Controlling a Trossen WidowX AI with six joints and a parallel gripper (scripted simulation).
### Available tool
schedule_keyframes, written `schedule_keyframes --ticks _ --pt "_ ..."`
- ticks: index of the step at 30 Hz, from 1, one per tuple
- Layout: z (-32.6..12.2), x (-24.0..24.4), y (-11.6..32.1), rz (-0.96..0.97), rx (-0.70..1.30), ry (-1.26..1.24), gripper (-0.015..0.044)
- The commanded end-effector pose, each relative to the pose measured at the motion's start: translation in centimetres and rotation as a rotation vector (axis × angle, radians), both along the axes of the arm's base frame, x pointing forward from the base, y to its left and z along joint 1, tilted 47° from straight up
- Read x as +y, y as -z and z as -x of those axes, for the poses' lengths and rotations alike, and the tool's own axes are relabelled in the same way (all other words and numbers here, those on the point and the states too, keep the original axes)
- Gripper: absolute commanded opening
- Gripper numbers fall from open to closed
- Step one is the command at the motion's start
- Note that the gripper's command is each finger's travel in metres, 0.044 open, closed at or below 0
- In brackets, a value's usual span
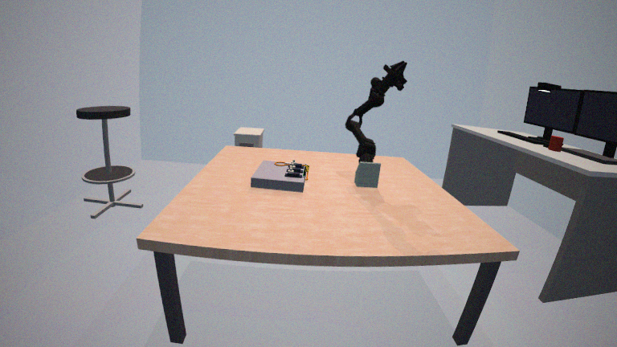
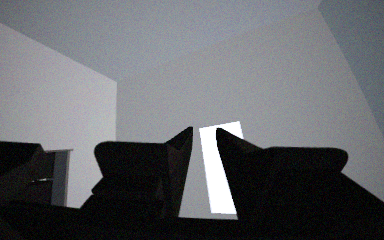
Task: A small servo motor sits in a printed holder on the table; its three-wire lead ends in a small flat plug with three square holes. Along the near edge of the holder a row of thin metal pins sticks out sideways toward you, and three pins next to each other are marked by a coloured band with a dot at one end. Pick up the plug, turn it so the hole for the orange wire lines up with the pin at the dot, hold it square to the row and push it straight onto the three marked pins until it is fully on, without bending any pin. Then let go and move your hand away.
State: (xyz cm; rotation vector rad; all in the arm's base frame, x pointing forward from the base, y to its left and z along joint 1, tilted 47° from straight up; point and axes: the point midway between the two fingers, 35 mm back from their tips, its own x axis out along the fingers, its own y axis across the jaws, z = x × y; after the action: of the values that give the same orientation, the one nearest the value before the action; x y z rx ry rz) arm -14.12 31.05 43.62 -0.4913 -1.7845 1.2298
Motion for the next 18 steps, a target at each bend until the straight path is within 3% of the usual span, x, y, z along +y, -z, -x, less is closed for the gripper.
schedule_keyframes --ticks 1,18 --pt "-0.9 0.4 0.1 0.016 0.015 0.021 0.0115" --pt "-5.0 1.7 0.8 0.087 0.090 0.120 0.0115"
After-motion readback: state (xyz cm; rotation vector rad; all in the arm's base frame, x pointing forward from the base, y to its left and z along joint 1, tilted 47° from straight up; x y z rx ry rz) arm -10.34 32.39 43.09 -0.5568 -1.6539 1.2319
